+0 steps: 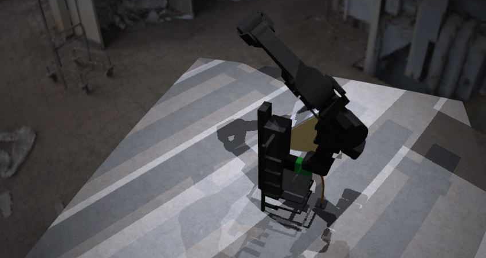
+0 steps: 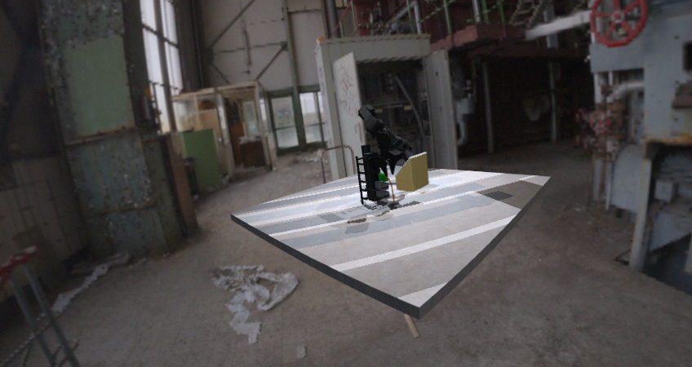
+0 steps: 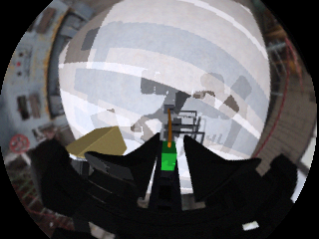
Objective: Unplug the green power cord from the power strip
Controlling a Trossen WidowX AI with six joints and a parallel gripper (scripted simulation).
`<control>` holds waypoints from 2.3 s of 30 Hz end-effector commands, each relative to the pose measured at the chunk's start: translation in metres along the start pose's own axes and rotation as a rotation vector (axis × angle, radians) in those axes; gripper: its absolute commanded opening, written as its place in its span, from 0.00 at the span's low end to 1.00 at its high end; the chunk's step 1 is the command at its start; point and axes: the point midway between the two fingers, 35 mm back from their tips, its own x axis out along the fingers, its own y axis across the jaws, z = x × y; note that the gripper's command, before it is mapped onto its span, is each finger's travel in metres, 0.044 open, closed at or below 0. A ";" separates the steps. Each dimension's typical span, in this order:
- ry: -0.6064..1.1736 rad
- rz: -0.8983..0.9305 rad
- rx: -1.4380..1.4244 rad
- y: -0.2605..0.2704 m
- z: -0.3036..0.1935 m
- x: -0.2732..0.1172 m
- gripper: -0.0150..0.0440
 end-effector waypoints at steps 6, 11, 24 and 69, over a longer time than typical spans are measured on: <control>0.031 -0.012 -0.058 0.002 -0.002 0.000 0.53; 0.031 -0.012 -0.058 0.001 -0.005 0.000 0.53; 0.031 -0.012 -0.058 0.000 -0.025 -0.001 0.53; 0.029 -0.009 -0.053 -0.001 -0.036 0.008 0.25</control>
